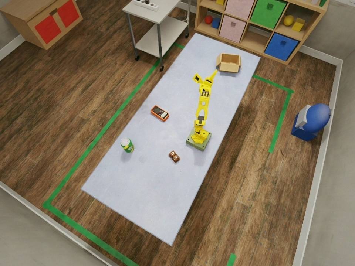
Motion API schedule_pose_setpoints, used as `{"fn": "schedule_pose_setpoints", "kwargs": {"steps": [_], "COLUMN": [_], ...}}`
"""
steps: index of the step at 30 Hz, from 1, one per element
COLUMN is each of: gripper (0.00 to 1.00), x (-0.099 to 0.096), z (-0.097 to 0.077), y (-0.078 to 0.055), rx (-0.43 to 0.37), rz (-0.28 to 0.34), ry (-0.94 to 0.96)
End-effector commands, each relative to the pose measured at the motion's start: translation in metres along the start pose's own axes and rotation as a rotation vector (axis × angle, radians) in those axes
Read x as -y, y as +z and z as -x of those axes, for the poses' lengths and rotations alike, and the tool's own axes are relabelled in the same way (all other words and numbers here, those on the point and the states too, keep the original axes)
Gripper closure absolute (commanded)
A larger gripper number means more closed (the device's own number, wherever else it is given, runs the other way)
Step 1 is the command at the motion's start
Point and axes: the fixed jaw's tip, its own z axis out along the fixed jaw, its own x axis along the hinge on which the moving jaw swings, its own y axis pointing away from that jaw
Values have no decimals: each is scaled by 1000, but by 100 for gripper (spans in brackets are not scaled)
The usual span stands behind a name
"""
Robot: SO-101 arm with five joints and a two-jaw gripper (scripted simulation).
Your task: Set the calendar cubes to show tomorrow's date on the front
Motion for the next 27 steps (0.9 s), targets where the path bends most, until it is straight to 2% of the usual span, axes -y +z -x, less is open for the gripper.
{"fn": "schedule_pose_setpoints", "kwargs": {"steps": [1, 7, 12, 14, 20, 27], "gripper": [10, 15, 19, 19, 25, 33], "x": [-16, -54, -92, -92, -143, -204], "z": [20, 53, 81, 81, 109, 128], "y": [2, 0, -9, -9, -34, -78], "rx": [83, 236, 395, 395, 623, 931], "rz": [50, 164, 251, 251, 331, 370], "ry": [-108, -325, -541, -541, -835, -1204]}}
